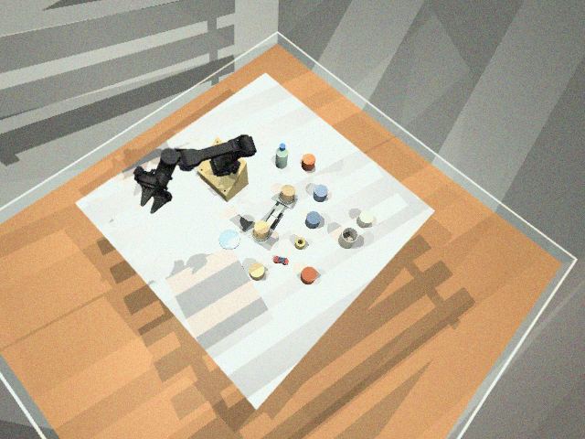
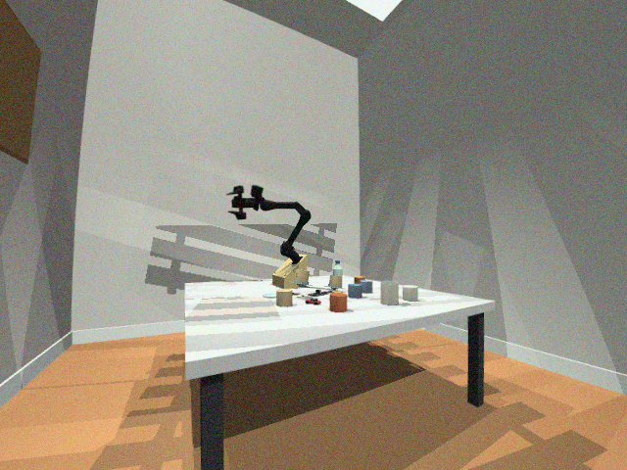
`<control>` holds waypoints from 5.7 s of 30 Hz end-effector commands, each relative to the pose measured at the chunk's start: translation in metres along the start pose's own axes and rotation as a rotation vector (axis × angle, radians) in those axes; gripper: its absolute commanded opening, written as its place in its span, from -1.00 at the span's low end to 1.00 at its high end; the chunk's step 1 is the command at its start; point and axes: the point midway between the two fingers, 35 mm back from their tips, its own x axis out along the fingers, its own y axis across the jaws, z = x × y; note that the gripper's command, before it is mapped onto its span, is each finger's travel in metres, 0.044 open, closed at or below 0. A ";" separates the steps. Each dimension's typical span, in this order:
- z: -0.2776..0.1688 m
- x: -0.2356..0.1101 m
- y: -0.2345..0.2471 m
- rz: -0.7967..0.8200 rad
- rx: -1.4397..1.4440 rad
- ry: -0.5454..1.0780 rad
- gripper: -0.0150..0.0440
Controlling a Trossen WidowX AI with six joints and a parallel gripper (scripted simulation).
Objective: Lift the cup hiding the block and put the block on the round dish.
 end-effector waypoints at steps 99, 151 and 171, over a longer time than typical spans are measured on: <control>-0.248 -0.105 -0.236 -0.447 -0.454 1.129 1.00; -0.261 -0.265 -0.273 0.523 -1.810 1.515 1.00; -0.271 -0.281 -0.272 0.444 -1.834 1.607 1.00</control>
